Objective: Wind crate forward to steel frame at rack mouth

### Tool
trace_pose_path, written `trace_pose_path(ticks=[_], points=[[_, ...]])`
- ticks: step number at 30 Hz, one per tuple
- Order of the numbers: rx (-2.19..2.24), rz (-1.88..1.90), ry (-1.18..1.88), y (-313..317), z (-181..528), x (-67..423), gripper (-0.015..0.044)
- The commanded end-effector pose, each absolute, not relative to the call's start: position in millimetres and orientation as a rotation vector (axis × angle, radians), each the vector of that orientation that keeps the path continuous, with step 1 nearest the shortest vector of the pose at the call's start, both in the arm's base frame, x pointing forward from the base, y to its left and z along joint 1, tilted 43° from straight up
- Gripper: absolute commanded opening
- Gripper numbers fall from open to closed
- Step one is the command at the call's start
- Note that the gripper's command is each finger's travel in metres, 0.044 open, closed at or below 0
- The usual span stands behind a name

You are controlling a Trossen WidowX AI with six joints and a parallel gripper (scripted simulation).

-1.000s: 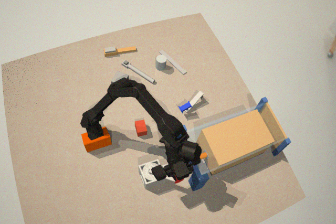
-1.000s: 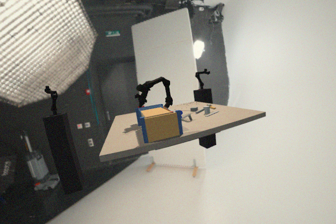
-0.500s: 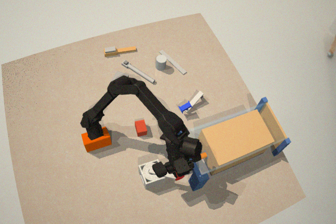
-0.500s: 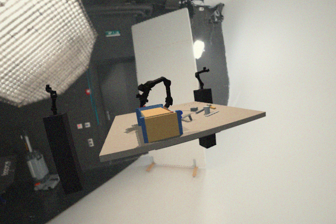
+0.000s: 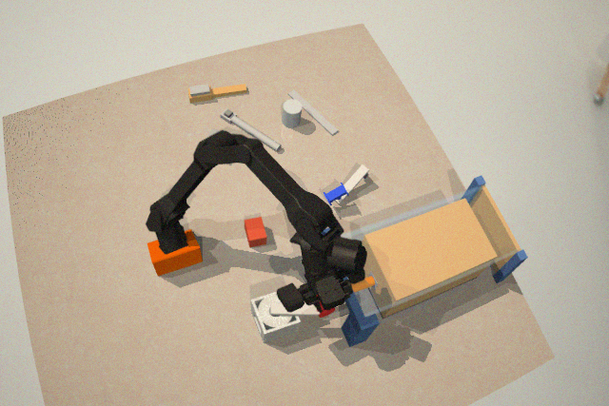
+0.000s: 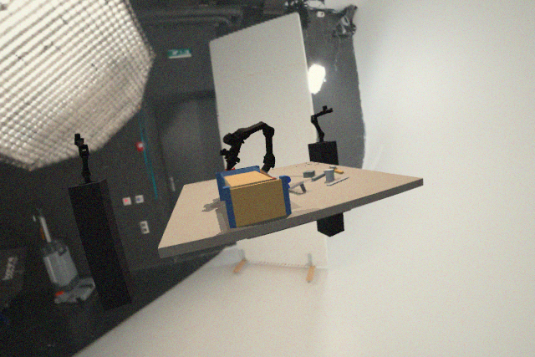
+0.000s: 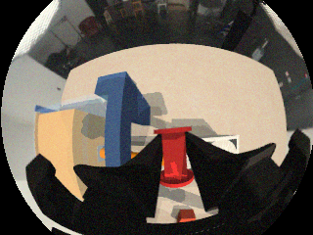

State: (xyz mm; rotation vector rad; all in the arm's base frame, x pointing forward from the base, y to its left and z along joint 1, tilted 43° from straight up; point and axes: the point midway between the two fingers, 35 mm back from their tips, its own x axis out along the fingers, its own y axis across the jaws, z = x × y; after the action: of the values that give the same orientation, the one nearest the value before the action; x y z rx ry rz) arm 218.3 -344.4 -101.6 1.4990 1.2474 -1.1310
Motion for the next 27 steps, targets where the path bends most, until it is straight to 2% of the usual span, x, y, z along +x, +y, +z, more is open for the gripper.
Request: trace_pose_path(ticks=[1,27], points=[[1.535,-1.088,1.292,-321.6,-102.8,226.7,0.0],[1.536,-1.087,1.294,-302.0,-85.8,232.2,0.0]])
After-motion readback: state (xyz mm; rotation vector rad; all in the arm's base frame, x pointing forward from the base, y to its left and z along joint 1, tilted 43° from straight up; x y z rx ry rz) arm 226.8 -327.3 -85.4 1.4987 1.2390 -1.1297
